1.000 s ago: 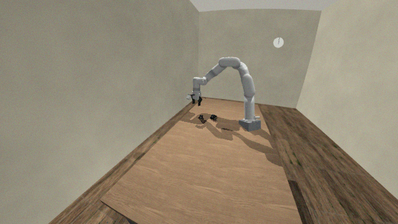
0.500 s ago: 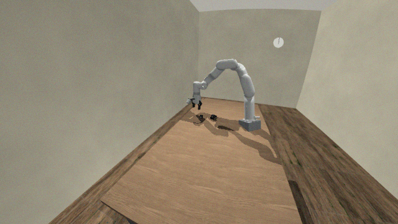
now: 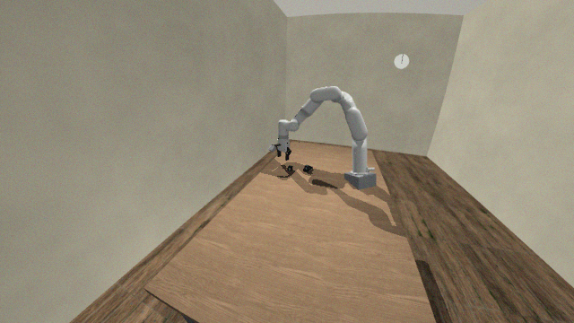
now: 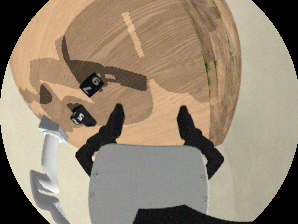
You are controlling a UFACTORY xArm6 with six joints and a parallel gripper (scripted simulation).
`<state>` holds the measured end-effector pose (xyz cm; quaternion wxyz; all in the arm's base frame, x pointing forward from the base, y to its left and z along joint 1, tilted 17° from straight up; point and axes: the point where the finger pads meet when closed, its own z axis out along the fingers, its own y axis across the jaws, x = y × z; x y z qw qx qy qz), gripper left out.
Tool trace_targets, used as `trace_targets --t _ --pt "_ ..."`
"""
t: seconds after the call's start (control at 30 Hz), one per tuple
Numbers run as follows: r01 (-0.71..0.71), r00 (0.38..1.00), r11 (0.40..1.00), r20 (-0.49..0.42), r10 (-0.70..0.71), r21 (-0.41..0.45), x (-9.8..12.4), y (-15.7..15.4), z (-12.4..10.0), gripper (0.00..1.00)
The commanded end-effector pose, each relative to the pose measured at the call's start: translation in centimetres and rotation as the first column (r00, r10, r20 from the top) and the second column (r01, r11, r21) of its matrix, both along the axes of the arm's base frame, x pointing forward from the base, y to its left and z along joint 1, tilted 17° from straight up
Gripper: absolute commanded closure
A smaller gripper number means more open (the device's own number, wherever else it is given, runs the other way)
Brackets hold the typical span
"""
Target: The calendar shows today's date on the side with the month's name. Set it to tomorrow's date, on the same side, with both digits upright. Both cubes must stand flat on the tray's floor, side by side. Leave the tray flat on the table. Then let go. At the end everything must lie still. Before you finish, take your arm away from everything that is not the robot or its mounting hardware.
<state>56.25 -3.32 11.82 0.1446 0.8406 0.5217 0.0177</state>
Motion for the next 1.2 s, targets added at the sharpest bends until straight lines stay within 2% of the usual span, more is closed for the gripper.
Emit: trace_targets --t 0.0,0.33,1.17 --pt "0.000 1.000 1.000 0.003 0.000 0.000 0.3 -0.2 -0.8 0.00" --pt "0.000 1.000 1.000 0.003 0.000 0.000 0.7 -0.7 -2.9 0.00" --pt "0.000 1.000 1.000 0.003 0.000 0.000 0.7 -0.7 -3.0 0.00"
